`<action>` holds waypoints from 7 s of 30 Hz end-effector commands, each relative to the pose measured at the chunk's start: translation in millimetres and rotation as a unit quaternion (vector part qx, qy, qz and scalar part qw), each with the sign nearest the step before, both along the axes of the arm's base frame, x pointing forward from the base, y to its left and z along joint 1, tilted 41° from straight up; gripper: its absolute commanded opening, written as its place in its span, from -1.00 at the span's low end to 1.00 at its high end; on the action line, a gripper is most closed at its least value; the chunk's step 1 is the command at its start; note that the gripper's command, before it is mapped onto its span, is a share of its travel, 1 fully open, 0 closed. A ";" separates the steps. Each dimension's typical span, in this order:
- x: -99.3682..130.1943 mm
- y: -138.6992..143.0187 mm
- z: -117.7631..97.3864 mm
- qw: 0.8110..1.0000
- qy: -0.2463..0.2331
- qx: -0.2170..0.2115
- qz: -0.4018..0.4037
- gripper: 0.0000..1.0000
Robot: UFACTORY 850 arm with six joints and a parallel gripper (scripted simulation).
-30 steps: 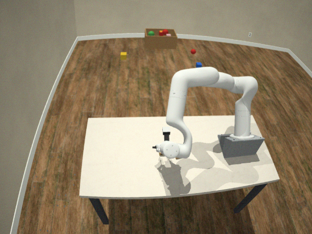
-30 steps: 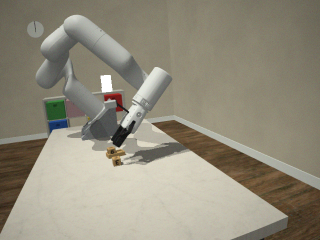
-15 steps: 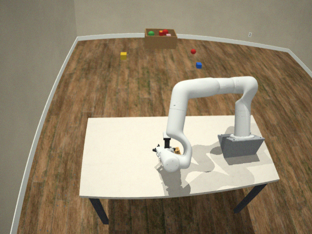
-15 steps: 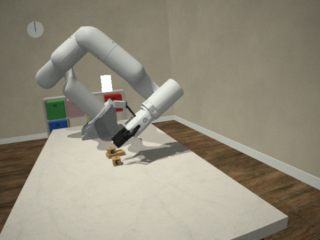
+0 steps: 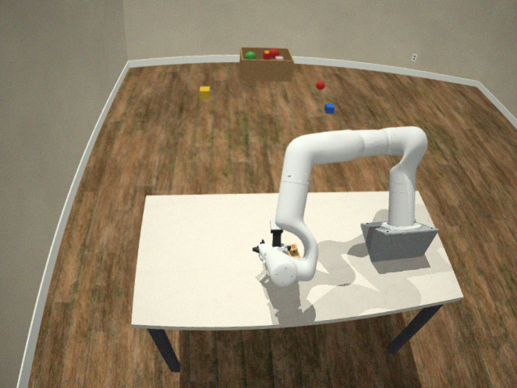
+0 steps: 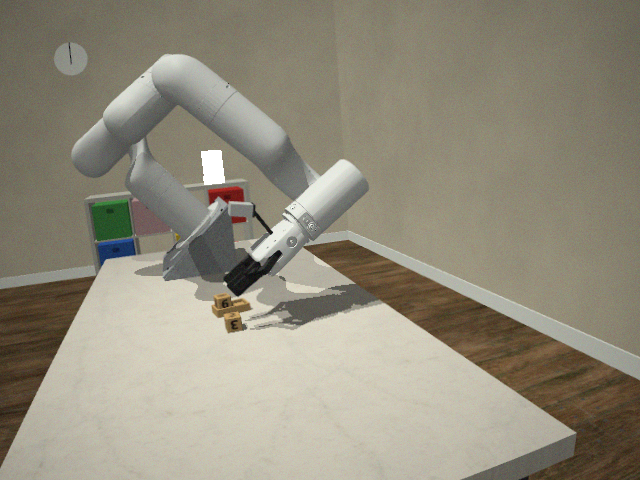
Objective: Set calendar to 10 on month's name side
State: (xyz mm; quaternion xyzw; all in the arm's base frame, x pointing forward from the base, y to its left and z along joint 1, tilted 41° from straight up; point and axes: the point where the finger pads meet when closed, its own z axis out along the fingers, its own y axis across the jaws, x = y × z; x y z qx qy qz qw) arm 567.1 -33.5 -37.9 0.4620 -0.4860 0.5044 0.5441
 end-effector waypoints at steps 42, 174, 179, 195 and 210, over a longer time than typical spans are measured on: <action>-2.0 -33.8 -39.5 1.000 -0.001 0.000 0.000 -0.05; 0.6 0.7 0.6 1.000 -0.001 0.000 0.000 -0.47; 0.6 0.7 0.7 1.000 -0.001 0.001 0.000 -0.47; 0.7 0.5 6.3 0.991 -0.009 0.130 -0.001 -0.47; 0.7 -0.5 9.6 0.966 -0.017 0.258 -0.003 -0.47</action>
